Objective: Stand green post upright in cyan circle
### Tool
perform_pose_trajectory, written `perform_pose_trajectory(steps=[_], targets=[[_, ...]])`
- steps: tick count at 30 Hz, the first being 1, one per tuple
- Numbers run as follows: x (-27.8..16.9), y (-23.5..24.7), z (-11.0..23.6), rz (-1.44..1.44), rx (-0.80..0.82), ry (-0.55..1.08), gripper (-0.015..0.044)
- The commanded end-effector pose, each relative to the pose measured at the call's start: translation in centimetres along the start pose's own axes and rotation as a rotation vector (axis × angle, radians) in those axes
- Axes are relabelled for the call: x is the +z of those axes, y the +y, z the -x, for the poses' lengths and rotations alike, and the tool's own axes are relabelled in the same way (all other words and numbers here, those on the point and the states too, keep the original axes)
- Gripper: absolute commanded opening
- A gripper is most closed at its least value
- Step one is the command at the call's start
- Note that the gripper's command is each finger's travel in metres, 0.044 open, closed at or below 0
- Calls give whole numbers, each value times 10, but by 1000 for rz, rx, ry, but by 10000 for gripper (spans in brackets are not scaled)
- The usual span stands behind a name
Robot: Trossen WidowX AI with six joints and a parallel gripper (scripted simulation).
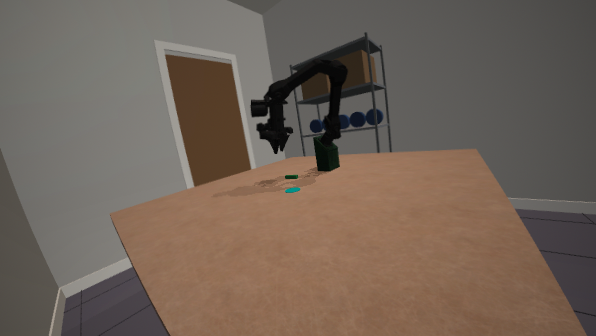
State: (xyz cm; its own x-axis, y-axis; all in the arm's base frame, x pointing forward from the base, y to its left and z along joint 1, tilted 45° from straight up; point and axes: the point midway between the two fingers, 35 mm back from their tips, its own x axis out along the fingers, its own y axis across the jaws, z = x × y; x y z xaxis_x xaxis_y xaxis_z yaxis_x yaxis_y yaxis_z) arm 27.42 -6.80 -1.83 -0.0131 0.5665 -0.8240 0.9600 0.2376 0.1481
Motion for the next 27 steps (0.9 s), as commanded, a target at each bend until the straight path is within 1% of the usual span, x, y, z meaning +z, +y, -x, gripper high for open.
perform_pose_trajectory(steps=[1,5,12,14,18,20,22,27], targets=[[20,-49,-14,-72,16,87,232],[27,-84,-24,-123,49,154,232],[27,-87,-28,-129,54,162,232],[27,-83,-52,-130,54,159,232],[15,-78,-118,-129,56,162,232],[8,-79,-137,-128,56,167,232],[6,-80,-142,-128,56,169,232],[6,-80,-142,-128,56,169,232]])
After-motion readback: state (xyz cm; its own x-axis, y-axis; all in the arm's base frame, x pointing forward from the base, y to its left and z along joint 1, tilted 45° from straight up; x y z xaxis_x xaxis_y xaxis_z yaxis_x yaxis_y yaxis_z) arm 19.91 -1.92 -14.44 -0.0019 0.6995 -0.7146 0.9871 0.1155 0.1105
